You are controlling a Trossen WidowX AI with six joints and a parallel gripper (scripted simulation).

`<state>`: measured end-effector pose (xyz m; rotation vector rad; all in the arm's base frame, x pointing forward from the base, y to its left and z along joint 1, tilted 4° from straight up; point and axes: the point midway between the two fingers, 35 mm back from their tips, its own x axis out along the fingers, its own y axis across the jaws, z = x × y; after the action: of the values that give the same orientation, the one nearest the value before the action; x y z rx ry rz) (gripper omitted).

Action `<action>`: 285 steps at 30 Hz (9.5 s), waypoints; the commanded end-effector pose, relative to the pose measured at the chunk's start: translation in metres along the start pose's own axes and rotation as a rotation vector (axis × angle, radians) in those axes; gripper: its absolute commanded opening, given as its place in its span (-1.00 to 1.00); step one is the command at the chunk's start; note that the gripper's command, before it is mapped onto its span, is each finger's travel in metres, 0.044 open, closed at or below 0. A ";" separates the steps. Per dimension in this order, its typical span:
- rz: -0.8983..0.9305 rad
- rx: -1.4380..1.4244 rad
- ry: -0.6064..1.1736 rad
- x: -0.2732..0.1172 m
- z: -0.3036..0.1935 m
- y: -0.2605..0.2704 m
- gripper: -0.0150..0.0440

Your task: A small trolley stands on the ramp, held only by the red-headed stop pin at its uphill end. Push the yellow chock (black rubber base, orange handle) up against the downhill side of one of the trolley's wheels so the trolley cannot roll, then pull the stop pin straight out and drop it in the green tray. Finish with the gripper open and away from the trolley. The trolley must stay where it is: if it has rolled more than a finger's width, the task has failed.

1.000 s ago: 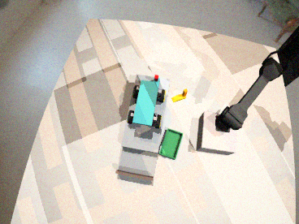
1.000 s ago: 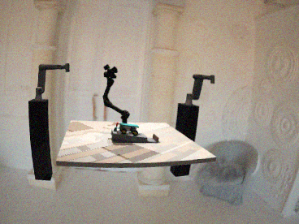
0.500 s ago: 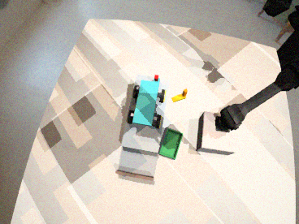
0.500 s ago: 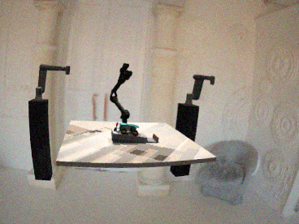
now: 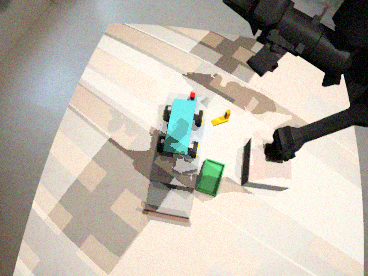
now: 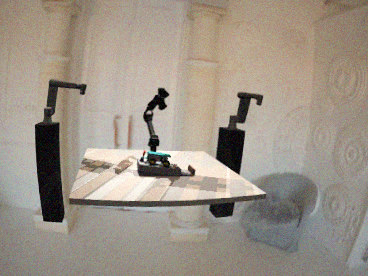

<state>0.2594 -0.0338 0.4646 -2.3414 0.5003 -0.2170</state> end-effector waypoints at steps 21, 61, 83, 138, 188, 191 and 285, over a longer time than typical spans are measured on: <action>0.807 -0.360 -0.783 0.042 0.151 0.280 0.15; 1.080 -0.126 -1.196 -0.037 0.222 0.399 0.15; 1.081 -0.126 -1.197 -0.039 0.243 0.421 0.15; 1.081 -0.126 -1.197 -0.040 0.220 0.397 -0.49; 1.291 0.171 -0.968 -0.033 0.157 0.329 -0.49; 1.342 0.251 -0.901 -0.033 0.157 0.329 -0.49; 1.799 1.444 0.360 -0.050 0.252 0.245 -0.49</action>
<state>0.2128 -0.0324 0.1145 -0.0095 1.6165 -0.0399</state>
